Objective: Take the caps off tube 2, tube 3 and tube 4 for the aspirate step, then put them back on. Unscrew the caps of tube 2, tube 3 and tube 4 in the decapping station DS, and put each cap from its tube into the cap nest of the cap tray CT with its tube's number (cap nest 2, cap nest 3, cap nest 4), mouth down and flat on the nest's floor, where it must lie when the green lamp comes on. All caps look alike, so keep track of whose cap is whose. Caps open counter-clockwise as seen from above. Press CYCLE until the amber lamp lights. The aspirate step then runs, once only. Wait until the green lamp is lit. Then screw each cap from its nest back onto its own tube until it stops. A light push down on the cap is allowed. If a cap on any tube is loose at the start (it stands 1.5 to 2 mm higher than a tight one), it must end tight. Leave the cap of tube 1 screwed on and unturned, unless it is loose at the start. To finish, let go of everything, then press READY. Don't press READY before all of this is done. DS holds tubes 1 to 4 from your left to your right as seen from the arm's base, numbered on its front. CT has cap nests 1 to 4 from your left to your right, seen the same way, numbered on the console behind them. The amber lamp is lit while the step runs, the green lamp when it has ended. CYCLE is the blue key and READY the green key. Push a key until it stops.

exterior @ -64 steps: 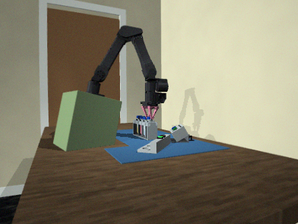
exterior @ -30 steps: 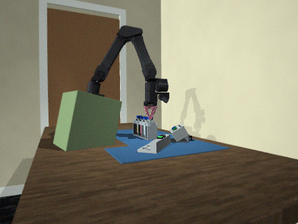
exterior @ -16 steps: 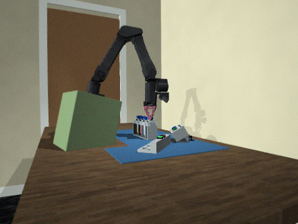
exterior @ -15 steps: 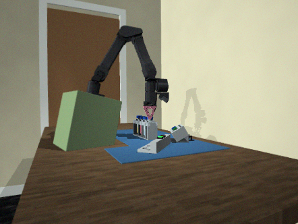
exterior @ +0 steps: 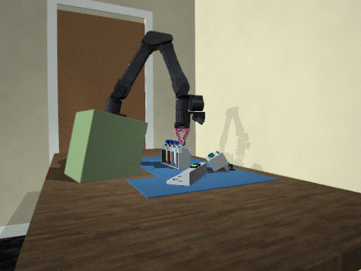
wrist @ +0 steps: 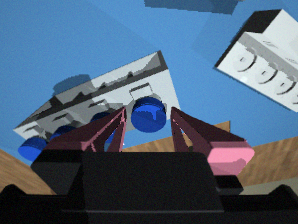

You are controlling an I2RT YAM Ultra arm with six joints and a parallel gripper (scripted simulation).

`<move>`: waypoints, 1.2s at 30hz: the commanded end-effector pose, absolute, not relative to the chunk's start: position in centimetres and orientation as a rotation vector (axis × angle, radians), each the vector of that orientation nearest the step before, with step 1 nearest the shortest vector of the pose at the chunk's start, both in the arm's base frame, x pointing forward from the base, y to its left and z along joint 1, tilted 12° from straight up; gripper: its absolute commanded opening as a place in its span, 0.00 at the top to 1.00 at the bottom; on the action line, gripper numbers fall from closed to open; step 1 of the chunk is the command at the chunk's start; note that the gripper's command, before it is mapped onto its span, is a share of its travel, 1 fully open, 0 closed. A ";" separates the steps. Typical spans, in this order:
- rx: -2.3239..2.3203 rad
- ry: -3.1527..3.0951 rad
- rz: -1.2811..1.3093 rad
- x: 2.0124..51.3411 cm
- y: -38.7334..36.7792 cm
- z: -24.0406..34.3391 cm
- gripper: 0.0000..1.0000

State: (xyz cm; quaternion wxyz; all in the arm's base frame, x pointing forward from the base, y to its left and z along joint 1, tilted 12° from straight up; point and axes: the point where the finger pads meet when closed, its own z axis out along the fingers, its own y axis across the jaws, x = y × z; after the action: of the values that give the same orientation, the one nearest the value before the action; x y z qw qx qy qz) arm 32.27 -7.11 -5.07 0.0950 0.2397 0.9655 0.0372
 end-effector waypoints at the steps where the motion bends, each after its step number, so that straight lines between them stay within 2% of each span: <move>1: 0.475 2.887 0.084 32.6 -7.2 -4.6 0.51; 18: -0.398 2.893 -0.012 32.6 -7.2 -4.6 0.51; 36: -1.293 2.631 -0.114 32.6 -7.2 -4.6 0.51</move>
State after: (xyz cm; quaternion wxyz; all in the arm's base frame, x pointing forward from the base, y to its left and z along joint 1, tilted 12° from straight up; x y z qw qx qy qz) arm 32.21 -7.10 -5.10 0.0982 -0.3702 0.9234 -0.0252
